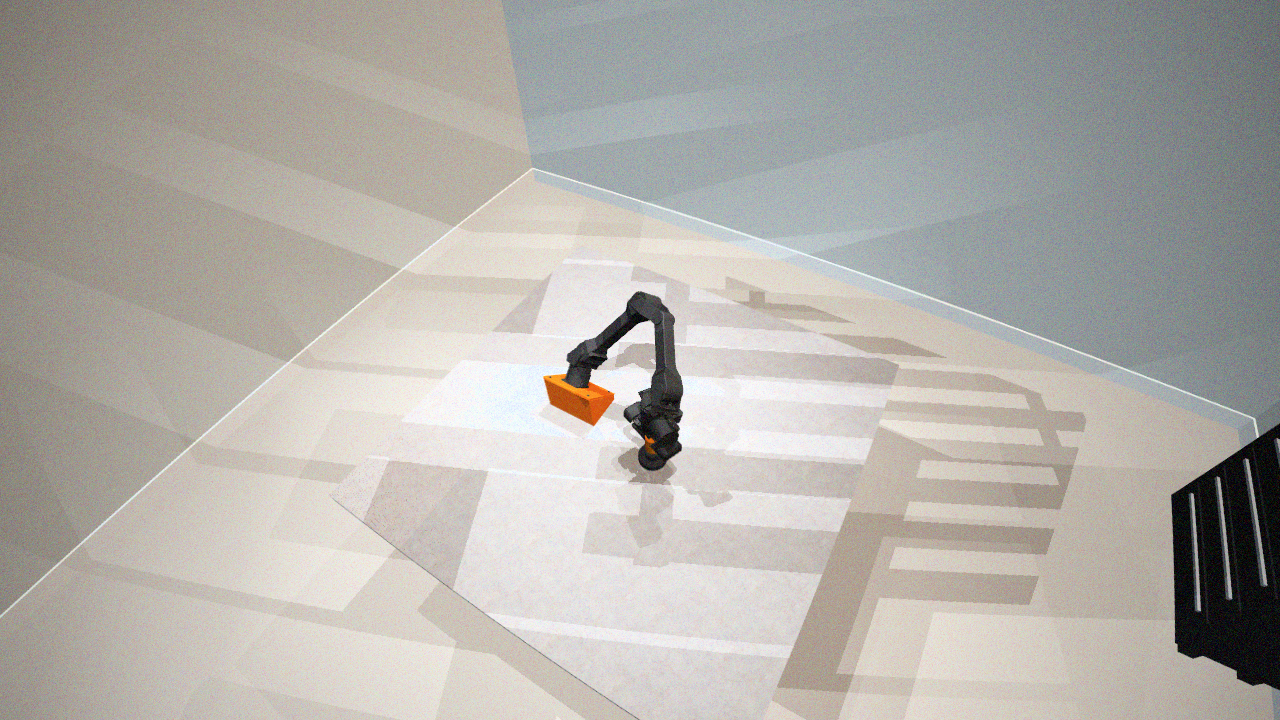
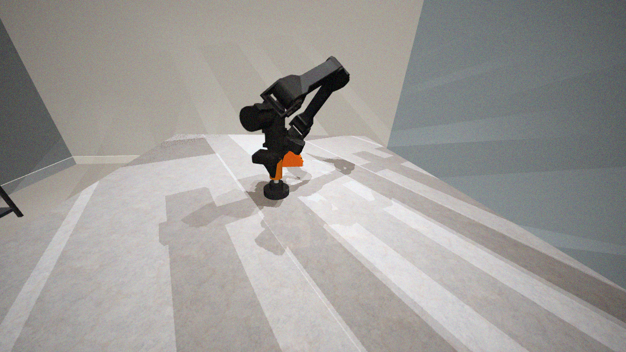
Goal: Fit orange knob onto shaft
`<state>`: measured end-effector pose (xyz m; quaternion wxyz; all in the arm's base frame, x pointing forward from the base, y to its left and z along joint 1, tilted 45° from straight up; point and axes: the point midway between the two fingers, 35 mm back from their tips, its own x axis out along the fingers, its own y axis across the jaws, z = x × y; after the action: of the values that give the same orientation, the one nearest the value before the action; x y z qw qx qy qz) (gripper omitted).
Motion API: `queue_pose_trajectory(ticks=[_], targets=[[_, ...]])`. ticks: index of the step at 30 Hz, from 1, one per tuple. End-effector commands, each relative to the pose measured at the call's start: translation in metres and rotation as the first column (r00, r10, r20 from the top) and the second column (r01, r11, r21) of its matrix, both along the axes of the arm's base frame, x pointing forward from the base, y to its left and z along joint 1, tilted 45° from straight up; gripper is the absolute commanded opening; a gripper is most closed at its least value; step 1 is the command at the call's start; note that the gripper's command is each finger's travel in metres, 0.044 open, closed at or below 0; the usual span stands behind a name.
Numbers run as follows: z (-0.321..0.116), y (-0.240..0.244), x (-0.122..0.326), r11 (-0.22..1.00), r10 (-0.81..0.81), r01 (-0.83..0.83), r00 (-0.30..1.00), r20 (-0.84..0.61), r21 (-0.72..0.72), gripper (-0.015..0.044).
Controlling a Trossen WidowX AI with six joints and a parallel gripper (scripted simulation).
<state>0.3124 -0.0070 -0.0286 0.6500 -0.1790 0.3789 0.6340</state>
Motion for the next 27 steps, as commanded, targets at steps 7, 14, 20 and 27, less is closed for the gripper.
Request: queue_pose_trajectory(ticks=[7, 14, 20, 27], targets=[[0.0049, -0.0015, 0.0004, 1.000, -0.003, 0.003, 1.000, -0.001, 0.004, 0.0000], [0.0050, -0.0023, 0.0018, 0.990, 0.138, -0.141, 0.981, 0.137, 0.012, 0.0000], [0.0017, -0.0021, 0.0027, 0.989, 0.145, -0.148, 0.979, 0.145, 0.012, 0.0000], [0.0007, -0.0019, 0.0014, 0.989, 0.145, -0.148, 0.979, 0.145, 0.012, 0.0000]])
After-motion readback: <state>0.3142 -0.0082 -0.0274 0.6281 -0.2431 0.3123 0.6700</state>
